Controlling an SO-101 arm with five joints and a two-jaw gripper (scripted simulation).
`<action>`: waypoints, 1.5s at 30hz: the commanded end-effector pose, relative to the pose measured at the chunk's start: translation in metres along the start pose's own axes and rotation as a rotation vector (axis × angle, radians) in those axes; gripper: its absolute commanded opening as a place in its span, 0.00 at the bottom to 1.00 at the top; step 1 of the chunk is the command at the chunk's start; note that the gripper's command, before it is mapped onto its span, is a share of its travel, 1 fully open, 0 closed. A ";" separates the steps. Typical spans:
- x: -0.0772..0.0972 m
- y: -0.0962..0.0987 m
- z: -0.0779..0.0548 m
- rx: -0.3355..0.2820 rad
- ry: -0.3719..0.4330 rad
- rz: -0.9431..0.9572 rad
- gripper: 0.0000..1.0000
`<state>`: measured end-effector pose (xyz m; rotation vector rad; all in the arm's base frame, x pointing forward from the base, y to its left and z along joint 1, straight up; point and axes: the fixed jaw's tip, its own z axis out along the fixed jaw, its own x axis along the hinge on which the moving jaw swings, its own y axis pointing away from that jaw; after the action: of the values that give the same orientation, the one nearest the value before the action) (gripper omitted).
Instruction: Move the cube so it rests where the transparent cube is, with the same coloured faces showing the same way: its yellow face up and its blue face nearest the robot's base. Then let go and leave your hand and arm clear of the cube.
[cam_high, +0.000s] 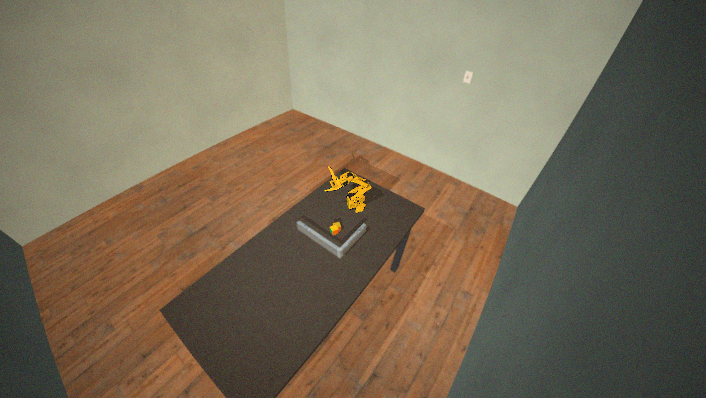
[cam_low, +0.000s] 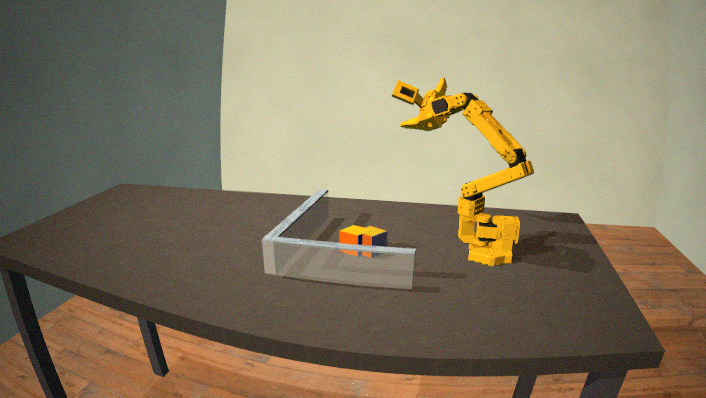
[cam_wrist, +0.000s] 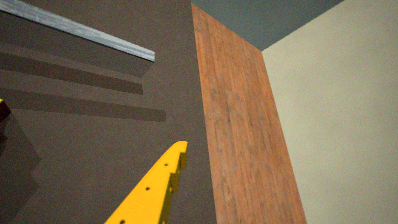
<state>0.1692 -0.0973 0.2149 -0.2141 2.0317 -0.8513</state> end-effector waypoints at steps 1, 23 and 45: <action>-0.006 -0.004 -0.003 0.012 -0.025 -0.018 0.98; -0.006 0.002 0.001 -0.032 -0.007 -0.096 0.96; -0.006 0.010 0.008 -0.104 0.015 -0.222 0.92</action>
<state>0.1796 -0.0923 0.2020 -0.4790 2.1255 -0.8637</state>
